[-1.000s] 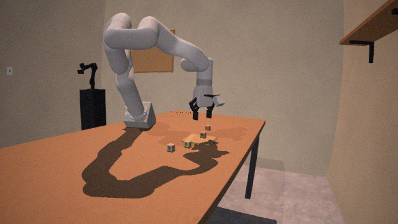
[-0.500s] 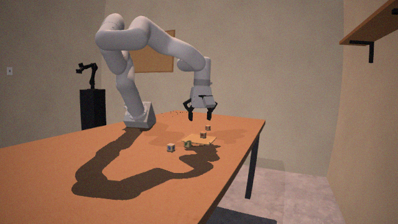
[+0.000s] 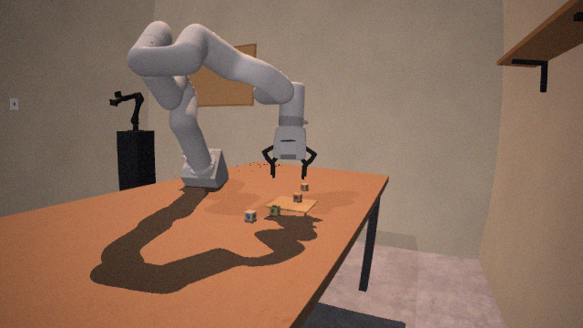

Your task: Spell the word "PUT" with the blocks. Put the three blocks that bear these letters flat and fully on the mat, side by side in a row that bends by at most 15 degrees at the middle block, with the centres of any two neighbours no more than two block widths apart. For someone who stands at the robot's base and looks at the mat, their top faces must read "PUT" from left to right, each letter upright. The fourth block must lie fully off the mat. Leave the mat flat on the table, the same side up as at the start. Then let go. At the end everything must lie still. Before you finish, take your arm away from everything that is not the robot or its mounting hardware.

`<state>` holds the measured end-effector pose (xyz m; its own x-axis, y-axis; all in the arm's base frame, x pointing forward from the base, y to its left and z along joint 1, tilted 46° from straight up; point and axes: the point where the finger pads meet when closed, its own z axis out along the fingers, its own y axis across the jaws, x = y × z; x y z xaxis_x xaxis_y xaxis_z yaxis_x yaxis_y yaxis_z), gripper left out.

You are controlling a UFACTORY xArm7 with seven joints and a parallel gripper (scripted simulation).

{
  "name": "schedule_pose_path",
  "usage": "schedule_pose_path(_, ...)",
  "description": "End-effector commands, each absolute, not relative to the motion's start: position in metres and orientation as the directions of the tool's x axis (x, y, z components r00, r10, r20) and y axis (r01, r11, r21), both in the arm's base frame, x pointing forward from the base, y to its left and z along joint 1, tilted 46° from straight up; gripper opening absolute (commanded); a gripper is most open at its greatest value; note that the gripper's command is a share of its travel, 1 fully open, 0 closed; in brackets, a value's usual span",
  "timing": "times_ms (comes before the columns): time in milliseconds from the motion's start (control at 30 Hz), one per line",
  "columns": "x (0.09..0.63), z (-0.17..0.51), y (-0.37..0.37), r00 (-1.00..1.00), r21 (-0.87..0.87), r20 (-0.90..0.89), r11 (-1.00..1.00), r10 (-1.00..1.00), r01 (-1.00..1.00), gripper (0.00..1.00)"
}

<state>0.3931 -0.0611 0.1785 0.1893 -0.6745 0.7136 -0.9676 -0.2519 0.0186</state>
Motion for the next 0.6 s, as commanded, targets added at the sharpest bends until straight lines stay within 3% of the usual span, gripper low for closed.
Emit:
schedule_pose_path(0,0.391,0.185,-0.067,0.078,-0.068,0.713,-0.180,-0.697,-0.981,1.00)
schedule_pose_path(567,0.378,0.205,-0.092,-0.323,-0.349,0.625,0.116,-0.710,-0.930,1.00)
